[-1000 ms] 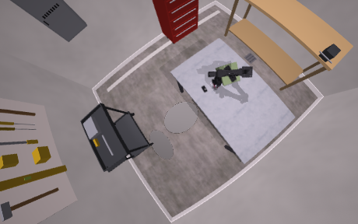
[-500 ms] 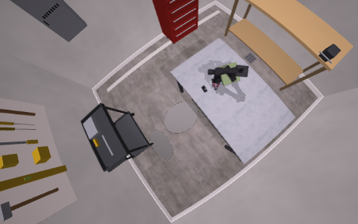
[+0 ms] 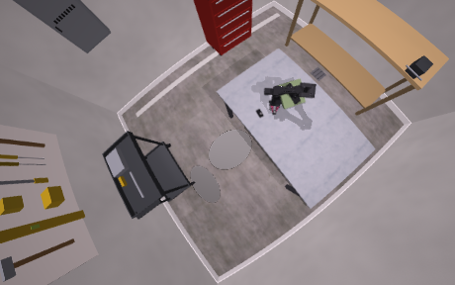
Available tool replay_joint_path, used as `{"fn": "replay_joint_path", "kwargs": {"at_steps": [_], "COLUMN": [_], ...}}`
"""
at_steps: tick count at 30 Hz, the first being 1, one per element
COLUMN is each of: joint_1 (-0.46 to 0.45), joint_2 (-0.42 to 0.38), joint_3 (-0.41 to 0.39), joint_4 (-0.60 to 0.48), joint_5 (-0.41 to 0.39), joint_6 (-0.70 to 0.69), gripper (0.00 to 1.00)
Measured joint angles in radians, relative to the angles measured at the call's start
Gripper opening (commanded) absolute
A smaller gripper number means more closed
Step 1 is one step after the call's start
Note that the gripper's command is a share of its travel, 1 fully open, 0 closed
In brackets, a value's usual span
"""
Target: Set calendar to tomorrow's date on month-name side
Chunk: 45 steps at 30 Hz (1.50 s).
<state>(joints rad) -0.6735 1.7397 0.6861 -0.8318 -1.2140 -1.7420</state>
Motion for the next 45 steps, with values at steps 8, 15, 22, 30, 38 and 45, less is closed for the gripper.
{"fn": "replay_joint_path", "kwargs": {"at_steps": [8, 15, 22, 30, 38, 45], "joint_1": [0.007, 0.022, 0.043, 0.066, 0.095, 0.111], "joint_2": [0.003, 0.012, 0.026, 0.044, 0.074, 0.092], "joint_3": [-0.010, -0.034, -0.067, -0.103, -0.145, -0.166], "joint_4": [0.021, 0.072, 0.163, 0.278, 0.428, 0.528], "joint_5": [-0.003, -0.005, -0.009, -0.014, -0.017, -0.019], "joint_6": [0.011, 0.042, 0.097, 0.164, 0.250, 0.306], "gripper": [0.26, 0.26, 0.26, 0.26, 0.26, 0.26]}}
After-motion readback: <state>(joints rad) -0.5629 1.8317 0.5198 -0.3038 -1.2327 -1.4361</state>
